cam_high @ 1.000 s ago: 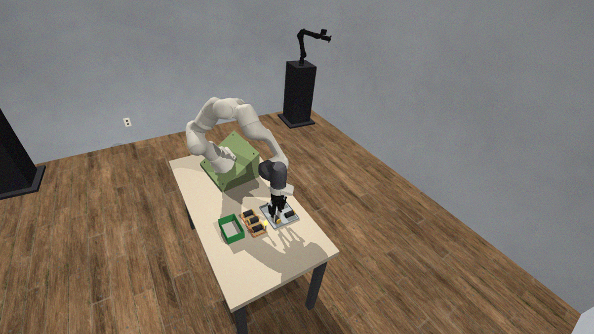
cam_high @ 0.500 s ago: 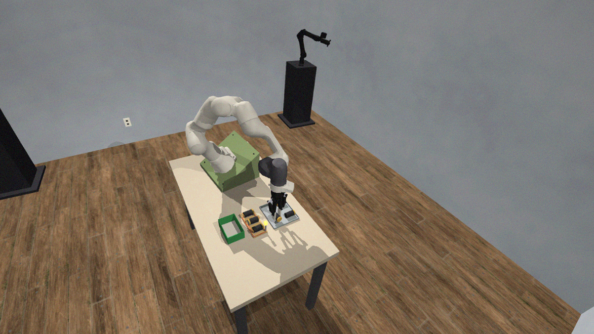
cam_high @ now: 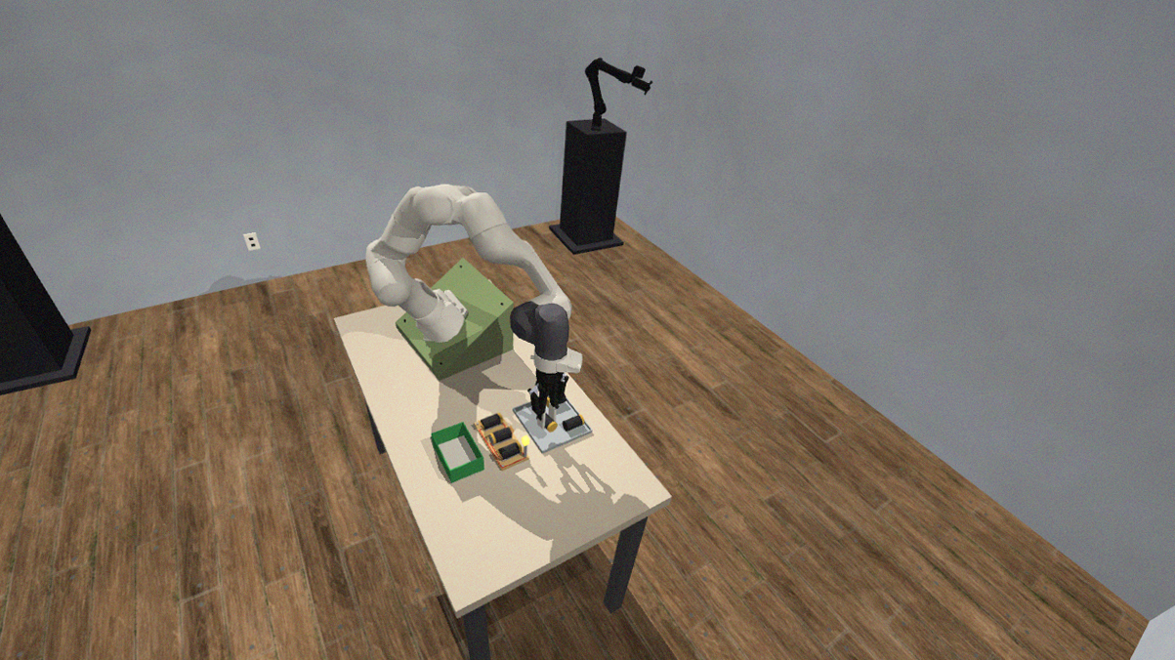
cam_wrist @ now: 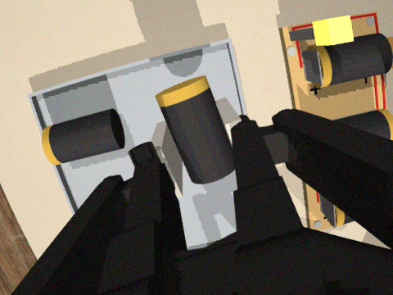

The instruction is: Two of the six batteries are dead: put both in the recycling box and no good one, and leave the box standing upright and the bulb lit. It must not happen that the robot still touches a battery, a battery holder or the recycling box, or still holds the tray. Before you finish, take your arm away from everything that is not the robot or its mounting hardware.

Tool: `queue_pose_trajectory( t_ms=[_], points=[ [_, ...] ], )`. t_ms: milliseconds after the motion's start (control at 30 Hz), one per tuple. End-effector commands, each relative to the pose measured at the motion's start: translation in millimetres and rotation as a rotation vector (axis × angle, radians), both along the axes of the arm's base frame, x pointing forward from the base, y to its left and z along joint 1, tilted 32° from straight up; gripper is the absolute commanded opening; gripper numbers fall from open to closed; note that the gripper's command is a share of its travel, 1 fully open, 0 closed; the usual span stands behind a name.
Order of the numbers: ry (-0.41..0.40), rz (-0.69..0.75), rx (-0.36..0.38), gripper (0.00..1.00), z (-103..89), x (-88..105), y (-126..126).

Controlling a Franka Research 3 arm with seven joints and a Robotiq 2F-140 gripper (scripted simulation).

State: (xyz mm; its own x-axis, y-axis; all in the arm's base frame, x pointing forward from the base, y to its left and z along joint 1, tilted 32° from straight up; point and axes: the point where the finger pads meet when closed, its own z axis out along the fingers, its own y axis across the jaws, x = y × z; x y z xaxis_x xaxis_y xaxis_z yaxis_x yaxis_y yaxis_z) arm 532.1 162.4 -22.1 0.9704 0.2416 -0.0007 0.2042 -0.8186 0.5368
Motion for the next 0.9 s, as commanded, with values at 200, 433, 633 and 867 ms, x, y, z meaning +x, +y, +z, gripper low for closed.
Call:
queue_pose_trajectory(
  t_ms=[200, 433, 633, 867],
  points=[
    [0.001, -0.008, 0.003, 0.16, 54.2, -9.3, 35],
    [0.017, 0.019, -0.001, 0.16, 54.2, -9.3, 35],
    [0.129, 0.201, -0.028, 0.16, 54.2, -9.3, 35],
    [0.298, 0.475, -0.070, 0.16, 54.2, -9.3, 35]
  ],
)
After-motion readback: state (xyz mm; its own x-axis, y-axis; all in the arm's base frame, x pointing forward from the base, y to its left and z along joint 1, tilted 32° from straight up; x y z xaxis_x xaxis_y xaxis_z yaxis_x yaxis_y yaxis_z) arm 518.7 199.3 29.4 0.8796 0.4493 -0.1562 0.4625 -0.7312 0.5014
